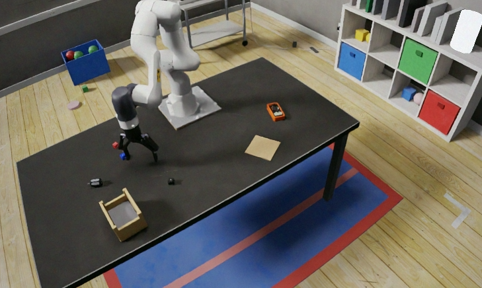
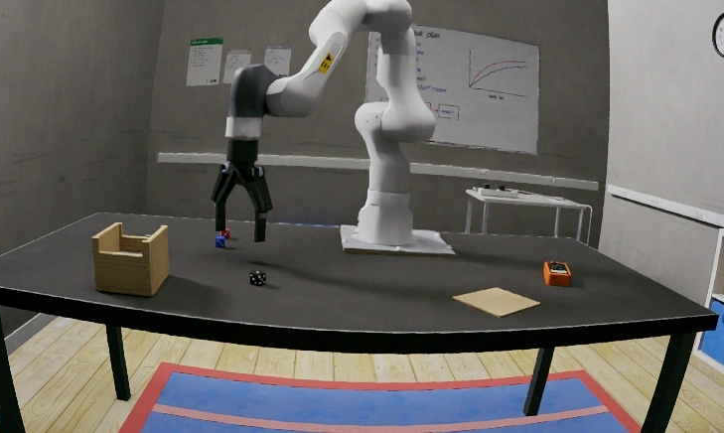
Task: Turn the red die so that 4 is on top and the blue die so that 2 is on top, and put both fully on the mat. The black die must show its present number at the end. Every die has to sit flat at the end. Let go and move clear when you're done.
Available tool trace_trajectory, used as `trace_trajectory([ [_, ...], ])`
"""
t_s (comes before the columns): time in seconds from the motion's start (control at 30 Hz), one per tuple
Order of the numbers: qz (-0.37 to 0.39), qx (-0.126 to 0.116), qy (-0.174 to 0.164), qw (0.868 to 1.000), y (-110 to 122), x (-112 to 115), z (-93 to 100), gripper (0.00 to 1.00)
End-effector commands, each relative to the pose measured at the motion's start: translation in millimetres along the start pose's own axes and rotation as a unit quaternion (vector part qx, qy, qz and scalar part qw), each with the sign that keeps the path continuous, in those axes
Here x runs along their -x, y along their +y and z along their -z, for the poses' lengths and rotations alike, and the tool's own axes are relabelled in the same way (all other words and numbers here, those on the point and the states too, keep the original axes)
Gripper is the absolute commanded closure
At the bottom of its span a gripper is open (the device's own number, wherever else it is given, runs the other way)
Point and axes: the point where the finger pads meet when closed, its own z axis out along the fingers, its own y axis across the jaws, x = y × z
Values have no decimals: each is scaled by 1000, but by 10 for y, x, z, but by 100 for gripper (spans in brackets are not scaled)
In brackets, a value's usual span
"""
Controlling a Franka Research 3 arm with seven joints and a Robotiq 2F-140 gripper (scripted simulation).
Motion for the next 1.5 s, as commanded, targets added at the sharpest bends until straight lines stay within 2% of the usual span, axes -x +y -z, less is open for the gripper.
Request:
trace_trajectory([
  [0.0, -45, -5, 3, 999, 294, 141, -9, 0],
  [0.2, -45, -5, 3, 999, 854, 409, -16, 0],
  [0.37, -45, -5, 3, 999, 1200, 575, -20, 0],
  [0.43, -45, -5, 3, 999, 1200, 575, -20, 0],
  [0.7, -45, -5, 3, 999, 1560, 747, -24, 0],
  [0.93, -45, -5, 3, 999, 1711, 820, -26, 0],
  [1.47, -45, -5, 3, 999, 1751, 838, -27, 0],
])
